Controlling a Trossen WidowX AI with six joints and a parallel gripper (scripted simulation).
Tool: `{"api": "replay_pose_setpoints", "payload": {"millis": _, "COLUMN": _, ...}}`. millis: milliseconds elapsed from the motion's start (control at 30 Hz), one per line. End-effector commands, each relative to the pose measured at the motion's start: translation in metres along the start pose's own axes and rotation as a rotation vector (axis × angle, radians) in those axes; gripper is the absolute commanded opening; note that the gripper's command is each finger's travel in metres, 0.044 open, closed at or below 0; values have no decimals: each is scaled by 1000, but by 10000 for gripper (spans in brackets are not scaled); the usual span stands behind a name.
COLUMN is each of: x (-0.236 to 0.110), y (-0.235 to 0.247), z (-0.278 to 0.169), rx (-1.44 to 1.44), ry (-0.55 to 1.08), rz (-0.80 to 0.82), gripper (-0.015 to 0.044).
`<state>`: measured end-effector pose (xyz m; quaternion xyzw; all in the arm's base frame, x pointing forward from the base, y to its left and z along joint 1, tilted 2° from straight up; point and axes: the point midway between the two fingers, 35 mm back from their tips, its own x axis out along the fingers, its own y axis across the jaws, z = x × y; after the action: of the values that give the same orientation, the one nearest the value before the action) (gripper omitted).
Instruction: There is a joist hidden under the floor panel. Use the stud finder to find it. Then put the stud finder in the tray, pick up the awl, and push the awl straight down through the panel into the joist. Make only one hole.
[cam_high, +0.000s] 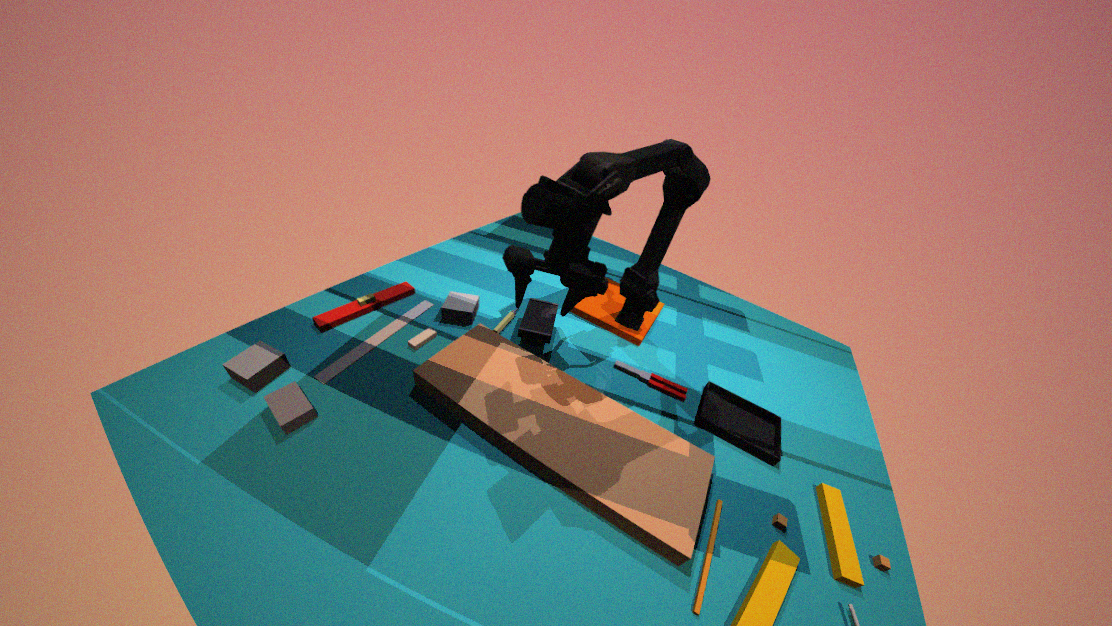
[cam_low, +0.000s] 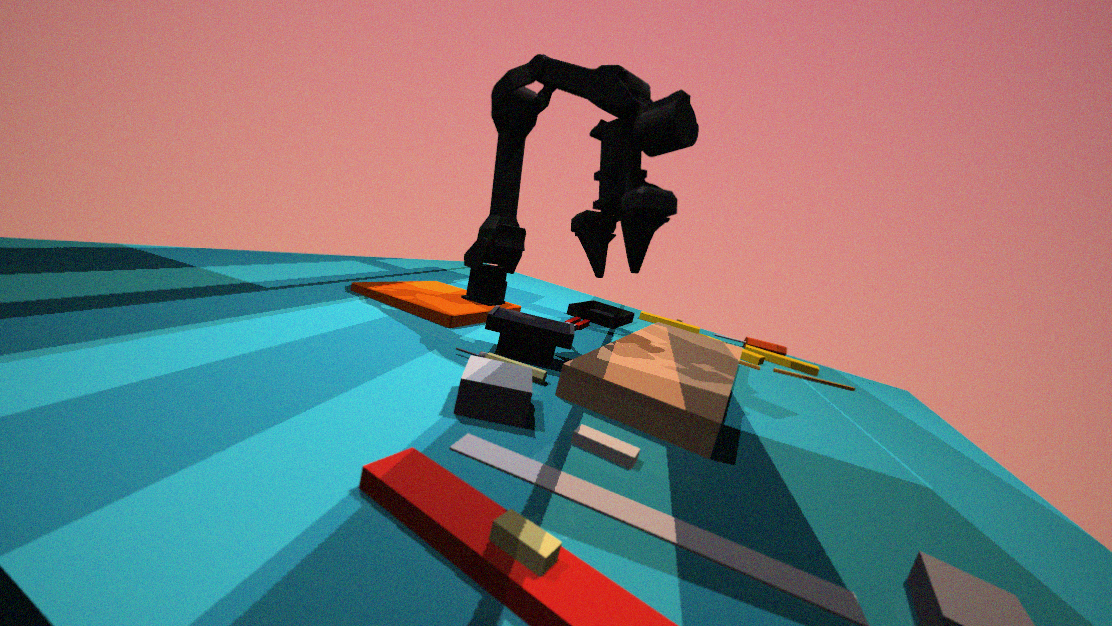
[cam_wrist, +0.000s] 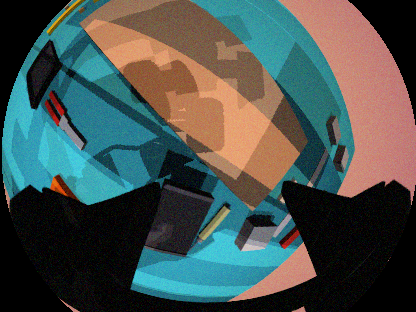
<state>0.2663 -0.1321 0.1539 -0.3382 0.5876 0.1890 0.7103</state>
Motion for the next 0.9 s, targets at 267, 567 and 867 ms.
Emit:
{"api": "replay_pose_setpoints", "payload": {"millis": 267, "x": 40, "y": 28, "z": -96, "rx": 417, "ry": 228, "rz": 252, "gripper": 440}}
{"api": "replay_pose_setpoints", "payload": {"millis": 567, "x": 38, "y": 33, "z": -95, "rx": 417, "ry": 228, "rz": 253, "gripper": 440}}
{"api": "replay_pose_setpoints", "payload": {"millis": 867, "x": 40, "y": 39, "z": -94, "rx": 417, "ry": 228, "rz": 253, "gripper": 440}}
